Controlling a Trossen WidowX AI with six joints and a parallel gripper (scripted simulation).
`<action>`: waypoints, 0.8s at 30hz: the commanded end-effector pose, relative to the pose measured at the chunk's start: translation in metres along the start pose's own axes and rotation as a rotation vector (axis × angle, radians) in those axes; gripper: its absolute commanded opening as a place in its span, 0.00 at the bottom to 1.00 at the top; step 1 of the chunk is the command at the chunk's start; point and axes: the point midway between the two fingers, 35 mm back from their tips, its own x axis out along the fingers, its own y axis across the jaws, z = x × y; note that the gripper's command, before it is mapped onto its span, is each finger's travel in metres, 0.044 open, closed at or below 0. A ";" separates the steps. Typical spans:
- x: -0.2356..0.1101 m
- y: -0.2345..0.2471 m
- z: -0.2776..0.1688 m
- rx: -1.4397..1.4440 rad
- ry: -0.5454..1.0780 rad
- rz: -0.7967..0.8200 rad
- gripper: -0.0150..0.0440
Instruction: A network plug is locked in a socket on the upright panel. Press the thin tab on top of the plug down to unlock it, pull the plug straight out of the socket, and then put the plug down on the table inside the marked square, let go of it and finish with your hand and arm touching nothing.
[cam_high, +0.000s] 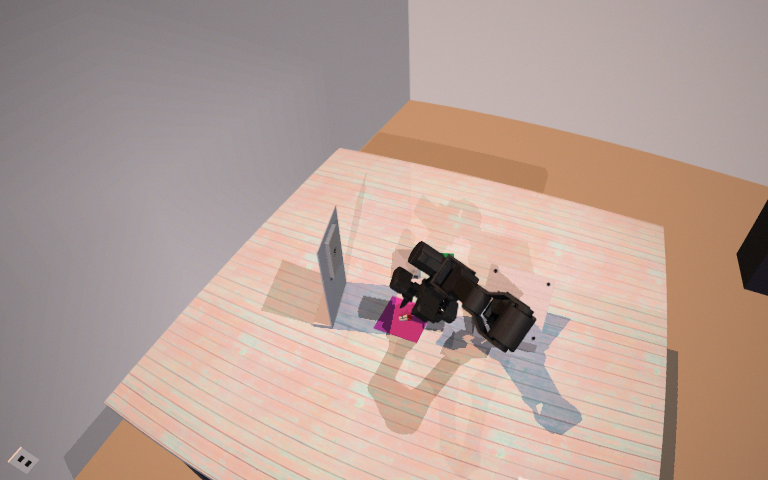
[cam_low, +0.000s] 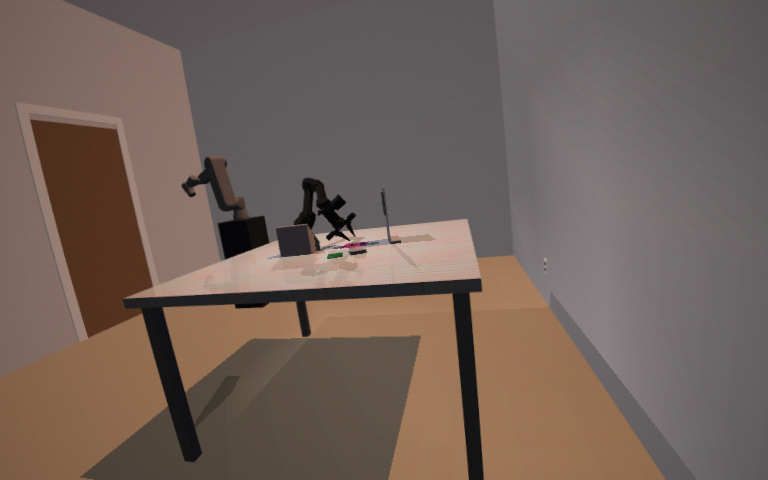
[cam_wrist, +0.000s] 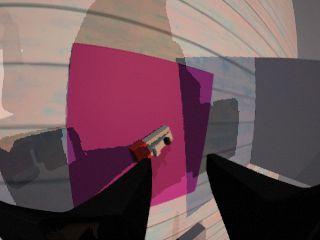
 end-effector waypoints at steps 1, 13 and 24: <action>-0.003 0.000 0.001 -0.004 -0.005 0.000 0.52; -0.011 -0.005 -0.001 -0.005 -0.001 0.003 0.52; -0.019 -0.011 -0.004 -0.006 0.005 0.008 0.52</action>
